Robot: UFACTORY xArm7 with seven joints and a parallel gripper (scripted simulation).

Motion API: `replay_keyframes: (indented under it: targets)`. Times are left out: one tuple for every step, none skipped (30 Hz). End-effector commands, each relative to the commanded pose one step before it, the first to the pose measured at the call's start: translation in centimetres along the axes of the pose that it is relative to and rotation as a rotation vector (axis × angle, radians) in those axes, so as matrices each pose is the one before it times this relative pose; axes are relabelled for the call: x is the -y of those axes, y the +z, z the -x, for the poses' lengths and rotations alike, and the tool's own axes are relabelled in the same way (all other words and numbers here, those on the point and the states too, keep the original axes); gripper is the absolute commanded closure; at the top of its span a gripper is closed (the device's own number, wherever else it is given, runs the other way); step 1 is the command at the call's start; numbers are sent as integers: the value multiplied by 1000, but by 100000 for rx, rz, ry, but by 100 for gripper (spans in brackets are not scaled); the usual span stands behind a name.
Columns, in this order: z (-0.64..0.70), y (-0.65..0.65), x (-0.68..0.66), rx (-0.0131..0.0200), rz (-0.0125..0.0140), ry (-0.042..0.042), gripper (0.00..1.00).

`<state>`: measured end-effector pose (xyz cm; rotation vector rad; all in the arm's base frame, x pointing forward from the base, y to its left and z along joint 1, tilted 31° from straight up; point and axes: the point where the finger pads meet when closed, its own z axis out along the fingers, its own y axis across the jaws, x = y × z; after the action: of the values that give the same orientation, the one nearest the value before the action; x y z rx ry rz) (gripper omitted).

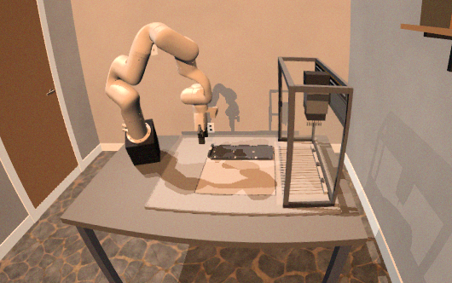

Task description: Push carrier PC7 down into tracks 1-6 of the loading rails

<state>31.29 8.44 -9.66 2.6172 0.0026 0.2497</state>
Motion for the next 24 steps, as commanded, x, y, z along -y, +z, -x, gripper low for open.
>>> replay_keyframes:
  targets:
    - [-87, 478, 136, -243, -298, -29, 18]
    - [0, 167, 0, 1, 0, 0, 18]
    - [0, 167, 0, 1, 0, 0, 18]
    - [0, 0, 0, 0, 0, 0, 18]
    - [0, 0, 0, 0, 0, 0, 18]
    - [1, 169, -1, 0, 0, 1, 18]
    - [0, 166, 0, 1, 0, 0, 18]
    - [0, 166, 0, 1, 0, 0, 18]
    - [0, 167, 0, 1, 0, 0, 18]
    - [0, 167, 0, 1, 0, 0, 18]
    - [0, 167, 0, 1, 0, 0, 18]
    - [0, 167, 0, 1, 0, 0, 18]
    - [0, 167, 0, 1, 0, 0, 18]
    - [0, 167, -1, 1, 0, 0, 18]
    - [0, 167, -1, 1, 0, 0, 18]
    - [0, 167, -1, 1, 0, 0, 18]
    - [0, 167, -1, 1, 0, 0, 18]
    - [0, 167, -1, 1, 0, 0, 18]
    - [0, 167, -1, 1, 0, 0, 18]
    - [0, 167, -1, 1, 0, 0, 18]
    - [0, 0, 0, 0, 0, 0, 18]
    - [0, 0, 0, 0, 0, 0, 18]
    - [2, 169, -1, -1, 0, 1, 18]
    - [0, 166, 0, 1, 1, 0, 18]
